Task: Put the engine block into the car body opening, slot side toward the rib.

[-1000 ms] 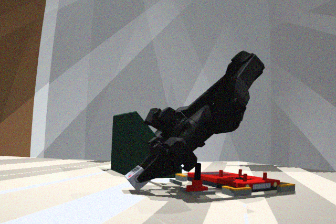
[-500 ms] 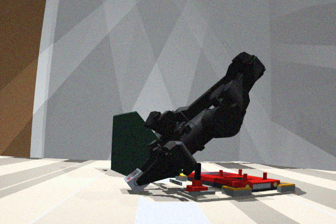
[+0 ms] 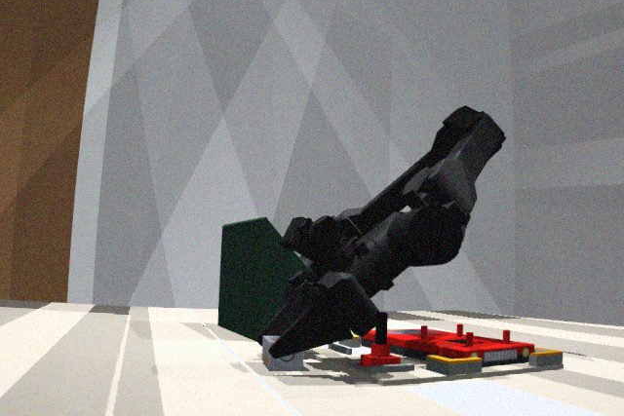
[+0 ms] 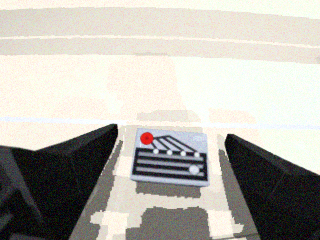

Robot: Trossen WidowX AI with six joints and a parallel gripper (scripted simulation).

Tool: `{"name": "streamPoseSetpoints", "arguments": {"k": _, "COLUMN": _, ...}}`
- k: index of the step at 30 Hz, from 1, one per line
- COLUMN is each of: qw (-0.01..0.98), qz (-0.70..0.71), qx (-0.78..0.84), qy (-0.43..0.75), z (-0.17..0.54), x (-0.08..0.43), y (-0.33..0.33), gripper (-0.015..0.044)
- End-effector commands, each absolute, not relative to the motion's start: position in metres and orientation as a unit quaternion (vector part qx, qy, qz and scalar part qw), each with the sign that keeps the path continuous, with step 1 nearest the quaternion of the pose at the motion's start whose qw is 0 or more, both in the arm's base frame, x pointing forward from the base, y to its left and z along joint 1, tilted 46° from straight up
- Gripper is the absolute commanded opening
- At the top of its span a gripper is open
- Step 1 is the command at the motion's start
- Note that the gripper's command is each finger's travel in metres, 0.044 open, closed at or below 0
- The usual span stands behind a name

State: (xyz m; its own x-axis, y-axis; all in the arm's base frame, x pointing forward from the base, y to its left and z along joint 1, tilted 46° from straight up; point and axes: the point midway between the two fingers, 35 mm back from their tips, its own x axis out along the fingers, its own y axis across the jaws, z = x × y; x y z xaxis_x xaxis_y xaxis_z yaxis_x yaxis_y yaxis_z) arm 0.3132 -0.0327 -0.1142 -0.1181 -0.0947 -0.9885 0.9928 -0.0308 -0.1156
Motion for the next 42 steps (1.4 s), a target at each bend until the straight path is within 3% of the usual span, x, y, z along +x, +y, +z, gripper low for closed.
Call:
{"name": "streamPoseSetpoints", "arguments": {"k": 1, "qw": 0.487, "qz": -0.557, "qx": 0.452, "qy": 0.498, "z": -0.114, "x": 0.313, "y": -0.032, "gripper": 0.044}}
{"name": "streamPoseSetpoints", "arguments": {"k": 13, "qw": 0.483, "qz": -0.556, "qx": 0.453, "qy": 0.503, "z": -0.07, "x": 0.319, "y": -0.033, "gripper": 0.044}}
{"name": "streamPoseSetpoints", "arguments": {"k": 34, "qw": 0.484, "qz": -0.556, "qx": 0.453, "qy": 0.502, "z": -0.073, "x": 0.319, "y": -0.034, "gripper": 0.044}}
{"name": "streamPoseSetpoints", "arguments": {"k": 42, "qw": 0.49, "qz": -0.481, "qx": 0.419, "qy": 0.595, "z": -0.075, "x": 0.316, "y": -0.044, "gripper": 0.044}}
